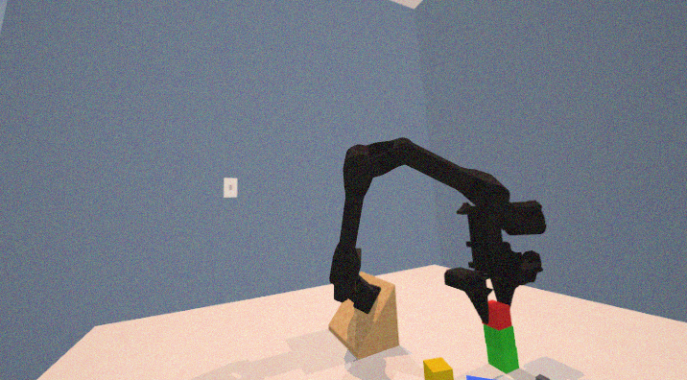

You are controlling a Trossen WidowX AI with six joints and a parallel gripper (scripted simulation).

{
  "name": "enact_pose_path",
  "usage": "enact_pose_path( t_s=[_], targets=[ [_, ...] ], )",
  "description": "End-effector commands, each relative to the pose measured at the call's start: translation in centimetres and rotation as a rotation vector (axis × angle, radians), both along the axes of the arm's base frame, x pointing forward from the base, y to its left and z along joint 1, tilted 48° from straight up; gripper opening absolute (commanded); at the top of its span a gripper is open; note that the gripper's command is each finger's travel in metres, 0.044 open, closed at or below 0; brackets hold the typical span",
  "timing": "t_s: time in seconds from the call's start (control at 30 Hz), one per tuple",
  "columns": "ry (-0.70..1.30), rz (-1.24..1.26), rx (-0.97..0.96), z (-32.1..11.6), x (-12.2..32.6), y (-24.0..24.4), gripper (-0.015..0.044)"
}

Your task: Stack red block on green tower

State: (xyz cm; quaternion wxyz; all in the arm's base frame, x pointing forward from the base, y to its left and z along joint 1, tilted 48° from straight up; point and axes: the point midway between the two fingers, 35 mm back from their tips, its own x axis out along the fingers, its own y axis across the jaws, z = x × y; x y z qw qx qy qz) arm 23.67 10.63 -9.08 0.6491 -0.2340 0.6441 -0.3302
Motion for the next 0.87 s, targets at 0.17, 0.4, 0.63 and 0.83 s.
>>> enact_pose_path(
  t_s=[0.17, 0.4, 0.63, 0.83],
  targets=[
    [0.001, 0.0, -0.001, 0.01, -0.01, -0.01, 0.044],
    [0.001, 0.0, -0.001, 0.01, -0.01, -0.01, 0.044],
    [0.001, 0.0, -0.001, 0.01, -0.01, -0.01, 0.044],
    [0.001, 0.0, -0.001, 0.01, -0.01, -0.01, 0.044]
  ],
)
